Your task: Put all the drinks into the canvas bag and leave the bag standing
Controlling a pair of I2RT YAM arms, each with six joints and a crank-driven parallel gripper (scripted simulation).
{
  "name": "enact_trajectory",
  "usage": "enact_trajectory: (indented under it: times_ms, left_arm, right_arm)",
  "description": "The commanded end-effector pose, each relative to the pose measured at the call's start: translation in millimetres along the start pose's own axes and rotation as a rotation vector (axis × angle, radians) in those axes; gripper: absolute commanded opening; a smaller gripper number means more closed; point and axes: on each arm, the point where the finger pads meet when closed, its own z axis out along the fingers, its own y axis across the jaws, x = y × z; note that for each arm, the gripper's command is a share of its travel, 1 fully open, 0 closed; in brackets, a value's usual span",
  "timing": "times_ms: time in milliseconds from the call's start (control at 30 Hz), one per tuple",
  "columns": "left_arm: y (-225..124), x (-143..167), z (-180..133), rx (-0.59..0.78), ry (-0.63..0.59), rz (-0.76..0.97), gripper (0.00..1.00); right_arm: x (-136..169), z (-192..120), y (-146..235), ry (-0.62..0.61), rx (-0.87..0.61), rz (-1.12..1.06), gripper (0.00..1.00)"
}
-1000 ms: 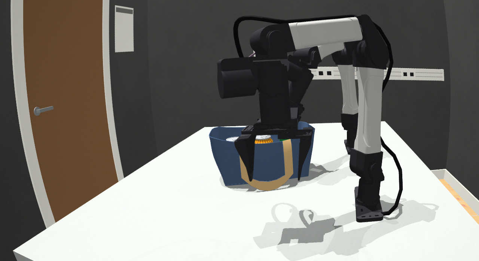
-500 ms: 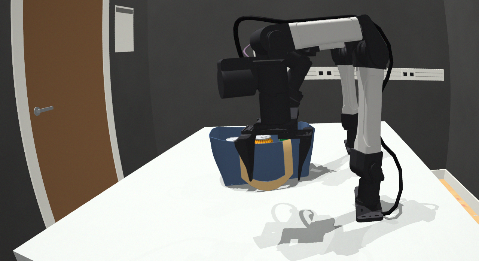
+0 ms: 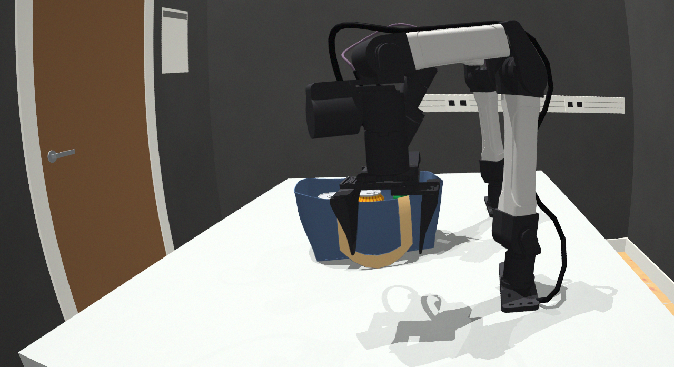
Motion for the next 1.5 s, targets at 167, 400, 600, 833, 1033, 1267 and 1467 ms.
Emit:
enact_trajectory:
  times_ms: [167, 400, 600, 833, 1033, 1267, 1467]
  left_arm:
    - [9, 6, -17, -0.072, 0.033, -0.004, 1.0]
    - [9, 6, -17, -0.072, 0.033, -0.004, 1.0]
    - [13, 1, -7, -0.099, 0.05, -0.085, 1.0]
    - [51, -1, -24, -0.354, 0.091, -0.344, 1.0]
    - [78, -13, -41, -0.566, 0.062, -0.539, 1.0]
    - [101, -30, -60, -0.747, -0.031, -0.685, 1.0]
    - [126, -56, -85, -0.94, -0.212, -0.847, 1.0]
  right_arm:
    - [-10, -23, -4, -0.013, -0.005, 0.0, 0.91]
    - [2, -15, -11, 0.008, 0.017, -0.014, 0.91]
    - [-15, -12, -7, -0.026, -0.046, 0.01, 0.91]
    - [-53, -5, -17, -0.134, -0.152, 0.036, 0.91]
    - [-84, -1, -40, -0.244, -0.207, 0.056, 0.91]
    - [-109, -1, -66, -0.352, -0.226, 0.069, 0.91]
    - [-137, -7, -99, -0.498, -0.235, 0.064, 0.91]
